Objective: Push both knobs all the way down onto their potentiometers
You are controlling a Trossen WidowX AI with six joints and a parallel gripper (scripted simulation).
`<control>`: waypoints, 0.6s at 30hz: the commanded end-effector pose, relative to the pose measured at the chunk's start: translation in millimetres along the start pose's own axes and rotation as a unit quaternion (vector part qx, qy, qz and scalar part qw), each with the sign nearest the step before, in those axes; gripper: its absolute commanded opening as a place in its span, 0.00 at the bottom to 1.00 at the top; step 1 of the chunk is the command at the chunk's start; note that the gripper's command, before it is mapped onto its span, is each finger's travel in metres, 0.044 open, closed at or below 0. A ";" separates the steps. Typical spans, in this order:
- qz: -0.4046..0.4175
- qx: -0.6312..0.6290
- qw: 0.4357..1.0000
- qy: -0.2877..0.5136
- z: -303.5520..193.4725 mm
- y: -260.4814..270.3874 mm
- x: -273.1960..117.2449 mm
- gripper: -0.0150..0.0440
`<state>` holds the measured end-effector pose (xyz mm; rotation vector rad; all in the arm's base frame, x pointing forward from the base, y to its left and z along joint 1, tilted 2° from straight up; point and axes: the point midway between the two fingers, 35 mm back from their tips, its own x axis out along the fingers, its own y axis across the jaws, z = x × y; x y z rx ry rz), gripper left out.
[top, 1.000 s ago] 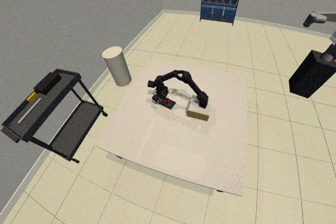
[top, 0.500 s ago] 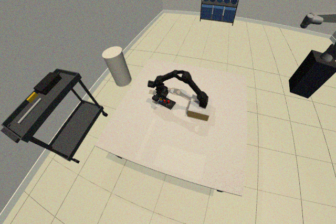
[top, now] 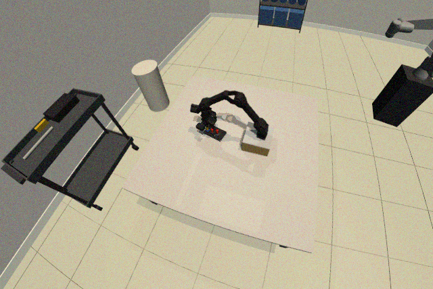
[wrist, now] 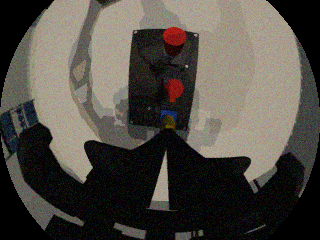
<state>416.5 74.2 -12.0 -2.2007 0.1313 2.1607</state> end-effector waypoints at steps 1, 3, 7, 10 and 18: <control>0.000 -0.002 1.000 -0.004 -2.5 -0.7 19.2 0.25; 0.000 -0.002 1.000 -0.004 -2.5 -0.7 19.7 0.25; 0.000 -0.002 1.000 -0.004 -2.6 -0.7 18.4 0.25; 0.000 -0.002 1.000 -0.004 -2.8 -0.8 14.7 0.25; 0.000 -0.002 1.000 -0.004 -3.3 -0.9 1.8 0.25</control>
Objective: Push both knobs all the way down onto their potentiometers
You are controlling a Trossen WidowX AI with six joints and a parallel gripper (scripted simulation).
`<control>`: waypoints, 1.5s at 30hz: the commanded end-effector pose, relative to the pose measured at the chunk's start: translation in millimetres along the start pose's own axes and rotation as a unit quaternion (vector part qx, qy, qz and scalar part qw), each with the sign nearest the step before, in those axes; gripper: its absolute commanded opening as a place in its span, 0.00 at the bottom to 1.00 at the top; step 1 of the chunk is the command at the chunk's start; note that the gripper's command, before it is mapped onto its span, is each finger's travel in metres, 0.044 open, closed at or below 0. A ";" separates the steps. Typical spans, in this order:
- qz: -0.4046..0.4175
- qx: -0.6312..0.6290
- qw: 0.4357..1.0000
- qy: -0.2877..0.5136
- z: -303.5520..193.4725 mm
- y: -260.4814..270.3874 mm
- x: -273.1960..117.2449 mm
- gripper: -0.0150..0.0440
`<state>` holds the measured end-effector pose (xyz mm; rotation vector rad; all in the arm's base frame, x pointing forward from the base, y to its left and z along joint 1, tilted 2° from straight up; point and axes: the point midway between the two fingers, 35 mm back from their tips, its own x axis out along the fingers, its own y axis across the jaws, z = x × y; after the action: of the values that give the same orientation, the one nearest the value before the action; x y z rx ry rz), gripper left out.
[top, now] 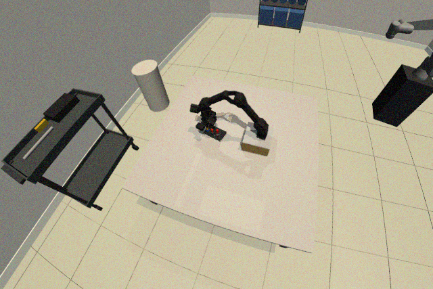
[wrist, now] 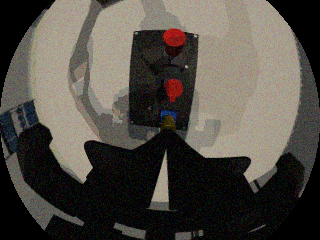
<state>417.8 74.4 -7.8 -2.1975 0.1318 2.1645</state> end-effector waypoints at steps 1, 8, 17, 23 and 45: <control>0.000 -0.002 1.000 -0.003 -2.0 -0.6 4.4 0.25; 0.000 -0.002 1.000 -0.003 -2.0 -0.6 -6.8 0.25; 0.000 -0.002 1.000 -0.003 -1.7 -0.5 -20.3 0.25; 0.001 0.000 1.000 -0.005 -1.0 0.0 -14.4 0.48; 0.002 -0.002 1.000 -0.011 176.6 49.8 -41.2 1.00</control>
<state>272.6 49.4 36.1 -2.1821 0.1299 2.1909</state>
